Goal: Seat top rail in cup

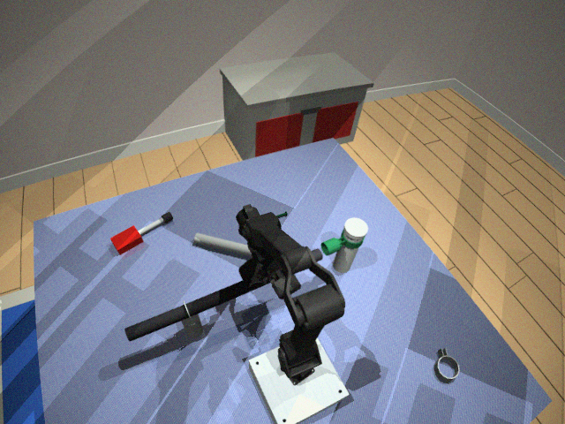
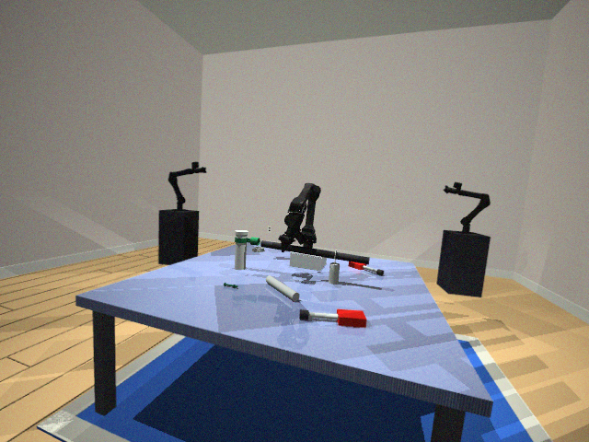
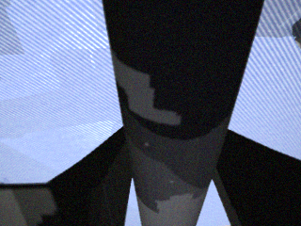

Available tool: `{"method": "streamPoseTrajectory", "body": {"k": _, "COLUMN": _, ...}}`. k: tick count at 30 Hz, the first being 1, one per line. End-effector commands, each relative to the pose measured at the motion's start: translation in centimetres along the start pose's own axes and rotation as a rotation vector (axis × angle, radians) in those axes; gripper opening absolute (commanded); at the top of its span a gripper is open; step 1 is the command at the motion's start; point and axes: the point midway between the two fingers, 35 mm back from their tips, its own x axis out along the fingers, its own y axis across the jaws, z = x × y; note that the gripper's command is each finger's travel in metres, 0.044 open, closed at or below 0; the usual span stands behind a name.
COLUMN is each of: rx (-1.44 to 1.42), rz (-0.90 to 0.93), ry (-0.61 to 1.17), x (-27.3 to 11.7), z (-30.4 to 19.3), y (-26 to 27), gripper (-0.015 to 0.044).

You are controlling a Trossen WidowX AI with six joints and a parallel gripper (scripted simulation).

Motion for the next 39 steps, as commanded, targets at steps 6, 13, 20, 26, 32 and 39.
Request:
{"method": "streamPoseTrajectory", "body": {"k": 6, "rx": 0.0, "rz": 0.001, "ry": -0.002, "x": 0.0, "z": 0.0, "y": 0.0, "gripper": 0.0}}
{"method": "streamPoseTrajectory", "body": {"k": 13, "rx": 0.0, "rz": 0.001, "ry": -0.002, "x": -0.3, "z": -0.2, "y": -0.2, "gripper": 0.0}}
{"method": "streamPoseTrajectory", "body": {"k": 20, "rx": 0.0, "rz": 0.0, "ry": -0.002, "x": -0.6, "z": -0.5, "y": -0.5, "gripper": 0.0}}
{"method": "streamPoseTrajectory", "body": {"k": 26, "rx": 0.0, "rz": 0.0, "ry": -0.002, "x": -0.8, "z": -0.8, "y": -0.7, "gripper": 0.0}}
{"method": "streamPoseTrajectory", "body": {"k": 32, "rx": -0.001, "rz": 0.002, "ry": -0.002, "x": -0.7, "z": -1.1, "y": -0.7, "gripper": 0.0}}
{"method": "streamPoseTrajectory", "body": {"k": 39, "rx": -0.005, "rz": 0.01, "ry": -0.006, "x": -0.2, "z": -2.0, "y": -0.4, "gripper": 0.0}}
